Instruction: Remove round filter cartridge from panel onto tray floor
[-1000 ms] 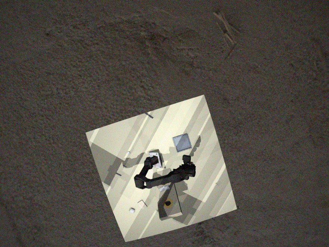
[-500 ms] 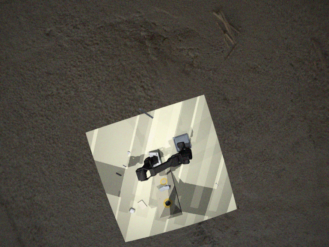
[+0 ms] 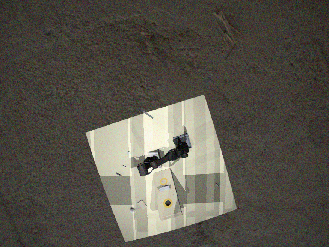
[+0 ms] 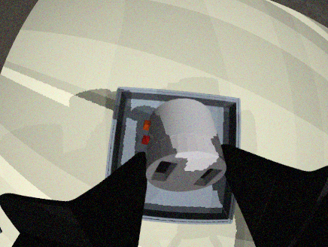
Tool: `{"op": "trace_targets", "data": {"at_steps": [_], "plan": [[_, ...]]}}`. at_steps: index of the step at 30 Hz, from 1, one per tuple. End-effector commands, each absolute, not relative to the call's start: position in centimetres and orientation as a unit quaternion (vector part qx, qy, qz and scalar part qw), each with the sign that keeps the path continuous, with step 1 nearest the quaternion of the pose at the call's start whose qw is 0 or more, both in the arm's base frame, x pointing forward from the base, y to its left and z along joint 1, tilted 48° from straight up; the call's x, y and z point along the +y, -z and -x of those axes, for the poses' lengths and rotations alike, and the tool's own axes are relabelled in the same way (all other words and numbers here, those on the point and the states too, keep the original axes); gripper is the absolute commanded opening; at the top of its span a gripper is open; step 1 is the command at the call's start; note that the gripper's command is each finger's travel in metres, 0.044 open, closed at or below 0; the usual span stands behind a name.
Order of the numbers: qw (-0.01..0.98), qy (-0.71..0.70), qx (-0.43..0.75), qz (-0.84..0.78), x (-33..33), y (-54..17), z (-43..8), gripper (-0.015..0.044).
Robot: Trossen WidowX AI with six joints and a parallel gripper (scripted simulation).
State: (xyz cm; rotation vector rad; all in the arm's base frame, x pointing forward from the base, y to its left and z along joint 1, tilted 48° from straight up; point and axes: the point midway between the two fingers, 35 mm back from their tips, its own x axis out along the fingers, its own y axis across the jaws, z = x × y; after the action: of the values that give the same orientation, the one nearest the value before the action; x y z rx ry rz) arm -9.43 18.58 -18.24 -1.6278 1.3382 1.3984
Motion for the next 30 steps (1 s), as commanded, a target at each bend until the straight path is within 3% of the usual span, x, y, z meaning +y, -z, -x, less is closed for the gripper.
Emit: {"op": "trace_targets", "data": {"at_steps": [1,15,30], "plan": [[0.296,-0.524,0.508,0.616,17.0,19.5,9.3,0.0],[0.296,-0.524,0.509,0.616,13.2,22.6,8.6,0.0],[0.294,-0.522,0.507,0.619,13.5,22.4,8.6,0.0394]]}}
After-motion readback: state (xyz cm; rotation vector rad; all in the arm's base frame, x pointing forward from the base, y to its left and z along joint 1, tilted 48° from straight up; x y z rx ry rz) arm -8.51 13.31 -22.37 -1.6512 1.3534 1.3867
